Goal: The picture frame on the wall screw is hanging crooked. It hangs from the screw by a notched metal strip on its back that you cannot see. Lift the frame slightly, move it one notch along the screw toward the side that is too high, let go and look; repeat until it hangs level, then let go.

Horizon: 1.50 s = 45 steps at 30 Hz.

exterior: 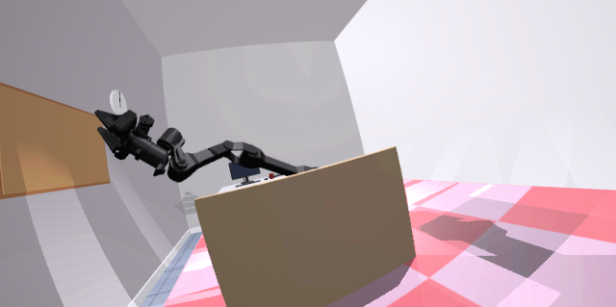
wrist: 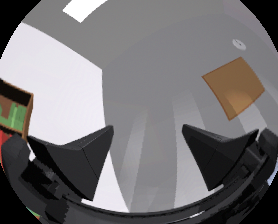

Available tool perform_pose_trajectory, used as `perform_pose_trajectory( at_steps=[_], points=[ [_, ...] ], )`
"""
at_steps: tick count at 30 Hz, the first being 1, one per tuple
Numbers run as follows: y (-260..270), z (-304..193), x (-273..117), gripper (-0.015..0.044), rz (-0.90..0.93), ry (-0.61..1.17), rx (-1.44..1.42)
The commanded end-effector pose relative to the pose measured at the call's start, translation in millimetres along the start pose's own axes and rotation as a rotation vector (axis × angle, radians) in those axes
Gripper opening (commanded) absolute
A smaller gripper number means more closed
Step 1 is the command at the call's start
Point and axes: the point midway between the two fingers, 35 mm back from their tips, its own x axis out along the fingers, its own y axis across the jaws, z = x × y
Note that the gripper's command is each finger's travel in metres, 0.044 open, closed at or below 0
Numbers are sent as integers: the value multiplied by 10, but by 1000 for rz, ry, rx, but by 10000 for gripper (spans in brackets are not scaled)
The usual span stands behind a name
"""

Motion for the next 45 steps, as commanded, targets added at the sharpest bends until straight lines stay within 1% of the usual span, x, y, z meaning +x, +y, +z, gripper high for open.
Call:
perform_pose_trajectory(
  at_steps=[1,5,6,12,19,25,33,39,45],
  points=[
    [1,-3,-3,374,5,4,4],
    [25,-57,-105,269,102,94,84],
    [33,-72,-148,260,128,124,111],
    [79,-133,-534,260,261,323,285],
    [145,-129,-1228,260,349,590,521],
    [210,-66,-1982,260,325,838,769],
    [359,157,-3176,260,248,1163,1100],
    [516,415,-4136,260,141,1391,1363],
    [700,710,-5063,260,-13,1584,1636]
  ],
)
